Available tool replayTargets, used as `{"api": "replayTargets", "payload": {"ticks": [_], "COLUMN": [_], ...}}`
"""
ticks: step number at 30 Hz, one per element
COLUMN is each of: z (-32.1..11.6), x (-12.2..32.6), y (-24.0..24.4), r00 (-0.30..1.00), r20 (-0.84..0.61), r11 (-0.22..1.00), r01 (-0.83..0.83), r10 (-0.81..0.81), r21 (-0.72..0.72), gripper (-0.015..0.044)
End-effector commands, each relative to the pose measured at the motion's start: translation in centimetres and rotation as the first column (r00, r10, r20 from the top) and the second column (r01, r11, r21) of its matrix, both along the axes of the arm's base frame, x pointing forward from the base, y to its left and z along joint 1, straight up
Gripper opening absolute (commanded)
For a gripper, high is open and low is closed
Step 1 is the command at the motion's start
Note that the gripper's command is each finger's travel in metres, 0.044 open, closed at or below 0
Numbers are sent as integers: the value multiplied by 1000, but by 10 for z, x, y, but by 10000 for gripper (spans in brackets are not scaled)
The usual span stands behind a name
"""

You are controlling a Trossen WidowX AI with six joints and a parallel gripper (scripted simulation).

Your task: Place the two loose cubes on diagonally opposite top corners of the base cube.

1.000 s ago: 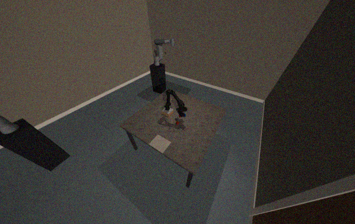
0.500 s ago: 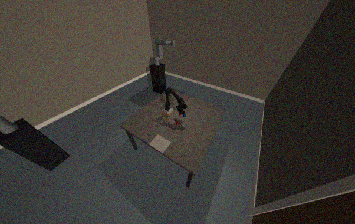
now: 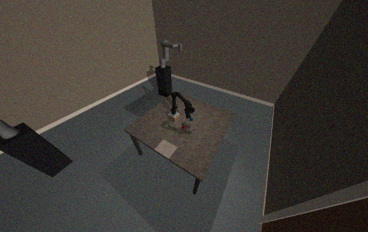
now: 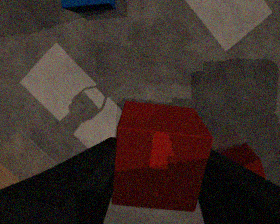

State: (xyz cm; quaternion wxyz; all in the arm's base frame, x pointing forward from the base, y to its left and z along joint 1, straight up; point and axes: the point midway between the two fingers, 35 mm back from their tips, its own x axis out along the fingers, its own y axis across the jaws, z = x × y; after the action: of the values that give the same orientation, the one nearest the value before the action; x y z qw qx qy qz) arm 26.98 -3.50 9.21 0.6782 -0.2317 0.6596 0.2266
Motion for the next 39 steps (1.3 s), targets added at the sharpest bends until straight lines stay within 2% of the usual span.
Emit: {"api": "replayTargets", "payload": {"ticks": [1,10,19,29,39], "z": [-2,-7,-11,-17,-22], "x": [3,8,13,17,21], "y": [3,12,22,33,44], "r00": [994,926,787,563,286], "r20": [0,-2,-6,-13,-22], "r11": [994,926,787,563,286], "r01": [109,377,616,826,958], "r10": [-109,-377,-616,-826,-958], "r21": [1,9,16,23,27], "gripper": [105,105,105,105,105]}}
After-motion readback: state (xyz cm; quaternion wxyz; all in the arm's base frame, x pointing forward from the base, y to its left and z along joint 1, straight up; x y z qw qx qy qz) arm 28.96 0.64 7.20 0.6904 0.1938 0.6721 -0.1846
